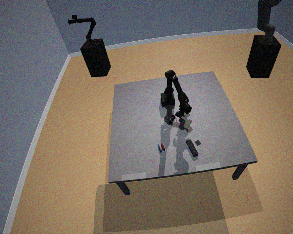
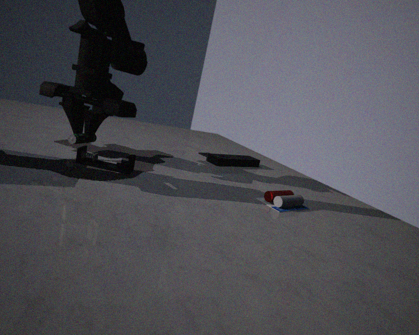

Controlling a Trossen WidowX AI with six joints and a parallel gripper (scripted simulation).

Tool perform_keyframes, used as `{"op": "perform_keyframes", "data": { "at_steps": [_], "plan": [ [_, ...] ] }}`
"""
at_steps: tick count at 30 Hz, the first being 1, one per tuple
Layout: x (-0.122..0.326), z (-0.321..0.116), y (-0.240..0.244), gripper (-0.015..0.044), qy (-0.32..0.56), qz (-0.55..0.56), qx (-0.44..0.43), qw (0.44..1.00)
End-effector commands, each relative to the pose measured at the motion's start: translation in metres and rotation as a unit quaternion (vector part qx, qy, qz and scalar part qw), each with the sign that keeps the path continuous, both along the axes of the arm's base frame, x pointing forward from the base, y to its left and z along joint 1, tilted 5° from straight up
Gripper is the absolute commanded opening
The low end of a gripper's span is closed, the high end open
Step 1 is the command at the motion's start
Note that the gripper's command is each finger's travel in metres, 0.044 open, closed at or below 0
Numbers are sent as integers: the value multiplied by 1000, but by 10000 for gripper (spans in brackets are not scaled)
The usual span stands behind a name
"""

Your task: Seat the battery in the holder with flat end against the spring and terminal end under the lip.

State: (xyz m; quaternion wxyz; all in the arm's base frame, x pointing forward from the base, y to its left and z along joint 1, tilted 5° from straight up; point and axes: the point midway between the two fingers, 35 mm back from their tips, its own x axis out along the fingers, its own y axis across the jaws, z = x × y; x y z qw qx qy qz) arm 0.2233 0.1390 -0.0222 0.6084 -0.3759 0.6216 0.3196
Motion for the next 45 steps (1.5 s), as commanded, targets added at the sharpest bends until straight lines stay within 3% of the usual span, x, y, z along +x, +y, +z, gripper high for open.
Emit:
{"op": "perform_keyframes", "data": {
  "at_steps": [1, 7, 13, 18, 26, 35, 45],
  "plan": [
    [3, 30, 4, 59, -9, -1, 5, 1000],
    [5, 36, 1, 59, -11, -23, 6, 1000],
    [25, 48, -29, 59, -27, -226, 12, 974],
    [39, 58, -57, 59, -41, -395, 17, 918],
    [53, 73, -103, 59, -59, -619, 23, 783],
    [53, 72, -102, 59, -58, -620, 24, 782],
    [58, 50, -104, 59, -117, -610, 46, 782]
  ]
}}
